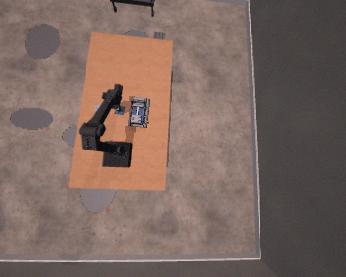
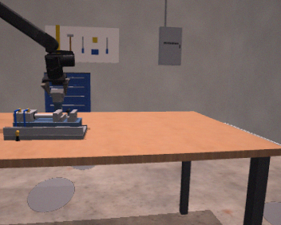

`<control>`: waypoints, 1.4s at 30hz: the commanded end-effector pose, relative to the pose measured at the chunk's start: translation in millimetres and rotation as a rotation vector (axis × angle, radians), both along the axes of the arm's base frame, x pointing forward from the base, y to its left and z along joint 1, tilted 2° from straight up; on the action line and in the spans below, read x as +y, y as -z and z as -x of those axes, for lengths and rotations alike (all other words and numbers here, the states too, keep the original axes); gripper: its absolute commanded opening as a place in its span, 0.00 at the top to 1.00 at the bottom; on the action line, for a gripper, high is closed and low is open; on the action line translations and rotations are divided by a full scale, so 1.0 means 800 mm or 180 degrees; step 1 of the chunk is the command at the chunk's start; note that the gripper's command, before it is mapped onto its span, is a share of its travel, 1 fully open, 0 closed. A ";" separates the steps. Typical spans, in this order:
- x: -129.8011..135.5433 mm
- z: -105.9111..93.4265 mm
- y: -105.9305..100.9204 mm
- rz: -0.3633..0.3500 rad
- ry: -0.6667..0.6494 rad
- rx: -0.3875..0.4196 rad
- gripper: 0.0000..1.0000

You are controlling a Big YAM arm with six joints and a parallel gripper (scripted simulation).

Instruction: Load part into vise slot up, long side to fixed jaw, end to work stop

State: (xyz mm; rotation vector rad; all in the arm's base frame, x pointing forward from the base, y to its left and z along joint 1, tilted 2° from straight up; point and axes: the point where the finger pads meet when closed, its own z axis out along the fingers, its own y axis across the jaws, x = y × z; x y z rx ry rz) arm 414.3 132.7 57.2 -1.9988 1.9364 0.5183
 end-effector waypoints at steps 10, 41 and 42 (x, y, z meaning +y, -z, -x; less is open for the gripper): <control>0.015 -0.025 -0.034 0.0281 -0.0007 -0.0194 0.19; 0.018 -0.023 -0.017 0.1273 -0.0023 -0.0142 0.19; 0.018 -0.023 -0.017 0.1310 -0.0023 -0.0144 0.19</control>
